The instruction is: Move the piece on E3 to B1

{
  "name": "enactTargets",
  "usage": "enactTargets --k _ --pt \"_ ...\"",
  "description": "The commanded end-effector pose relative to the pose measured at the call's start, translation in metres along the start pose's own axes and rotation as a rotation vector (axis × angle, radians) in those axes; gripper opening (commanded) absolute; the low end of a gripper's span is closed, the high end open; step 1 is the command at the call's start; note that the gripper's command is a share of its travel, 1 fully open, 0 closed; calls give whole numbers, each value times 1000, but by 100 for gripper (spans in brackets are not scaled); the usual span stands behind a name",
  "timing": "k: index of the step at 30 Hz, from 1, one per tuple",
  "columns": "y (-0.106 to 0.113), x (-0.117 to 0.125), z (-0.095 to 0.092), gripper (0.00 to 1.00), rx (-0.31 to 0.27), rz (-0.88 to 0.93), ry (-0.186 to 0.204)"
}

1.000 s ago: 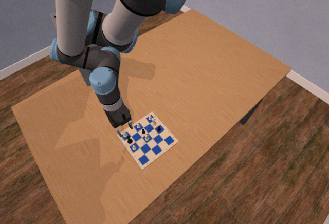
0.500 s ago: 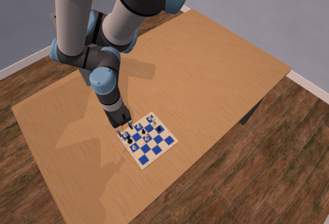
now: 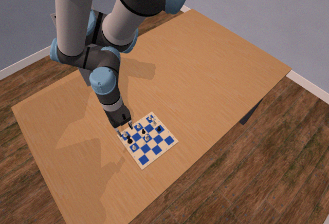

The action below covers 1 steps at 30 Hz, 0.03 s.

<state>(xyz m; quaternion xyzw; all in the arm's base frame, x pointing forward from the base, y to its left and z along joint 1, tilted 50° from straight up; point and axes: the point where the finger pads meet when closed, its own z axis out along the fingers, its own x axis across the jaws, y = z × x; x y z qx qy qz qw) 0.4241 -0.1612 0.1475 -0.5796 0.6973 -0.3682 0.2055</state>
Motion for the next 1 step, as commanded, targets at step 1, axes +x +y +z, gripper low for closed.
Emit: enactTargets --k 1 --pt "2 -1 -57 100 -2 2 -2"
